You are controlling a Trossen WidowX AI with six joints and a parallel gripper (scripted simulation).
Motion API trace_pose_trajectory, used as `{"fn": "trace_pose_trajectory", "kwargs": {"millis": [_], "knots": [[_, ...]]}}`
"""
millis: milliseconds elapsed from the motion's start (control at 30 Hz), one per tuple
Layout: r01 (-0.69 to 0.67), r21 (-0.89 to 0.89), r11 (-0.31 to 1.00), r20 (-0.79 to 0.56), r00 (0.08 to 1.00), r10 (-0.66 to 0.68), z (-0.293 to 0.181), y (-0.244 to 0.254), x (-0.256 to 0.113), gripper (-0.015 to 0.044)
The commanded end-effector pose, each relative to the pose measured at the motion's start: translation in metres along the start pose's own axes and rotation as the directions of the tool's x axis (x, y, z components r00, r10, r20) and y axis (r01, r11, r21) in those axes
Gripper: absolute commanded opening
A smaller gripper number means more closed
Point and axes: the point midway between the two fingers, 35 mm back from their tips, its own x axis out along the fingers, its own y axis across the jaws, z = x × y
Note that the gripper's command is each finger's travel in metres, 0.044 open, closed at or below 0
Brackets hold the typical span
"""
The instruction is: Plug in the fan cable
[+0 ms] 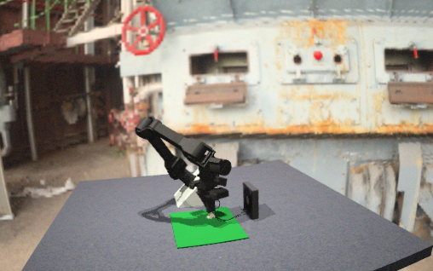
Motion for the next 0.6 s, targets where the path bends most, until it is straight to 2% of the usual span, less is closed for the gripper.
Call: {"fn": "trace_pose_trajectory", "kwargs": {"millis": [0,567], "knots": [[0.001,-0.003,1.0,-0.003,1.0,-0.001,-0.0003,0.0,0.001,0.0],[0.001,-0.004,1.0,-0.004,1.0,-0.001,-0.0003,0.0001,0.0048,0.0]]}}
